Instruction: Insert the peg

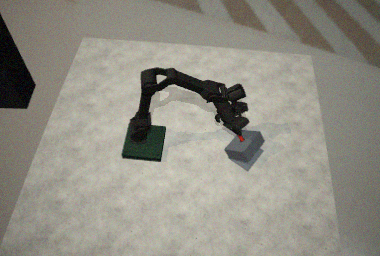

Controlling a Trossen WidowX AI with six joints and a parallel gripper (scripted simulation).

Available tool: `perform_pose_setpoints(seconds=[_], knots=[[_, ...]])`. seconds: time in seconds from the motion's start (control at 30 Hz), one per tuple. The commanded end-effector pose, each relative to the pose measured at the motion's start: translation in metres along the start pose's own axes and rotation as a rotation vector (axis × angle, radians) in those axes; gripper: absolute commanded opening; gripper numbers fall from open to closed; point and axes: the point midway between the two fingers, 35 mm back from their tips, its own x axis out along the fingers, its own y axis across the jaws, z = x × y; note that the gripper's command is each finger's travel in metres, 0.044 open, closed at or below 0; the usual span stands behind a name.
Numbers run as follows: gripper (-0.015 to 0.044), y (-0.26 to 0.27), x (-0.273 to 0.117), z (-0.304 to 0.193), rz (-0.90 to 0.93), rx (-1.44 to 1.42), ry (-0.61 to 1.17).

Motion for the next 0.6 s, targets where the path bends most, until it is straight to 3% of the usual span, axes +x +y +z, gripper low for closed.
perform_pose_setpoints(seconds=[0.0,0.57], knots=[[0.0,-0.0001,0.0039,0.0007,0.001,-0.004,0.0],[0.0,-0.0001,0.0111,0.0004,0.001,-0.004,0.0]])
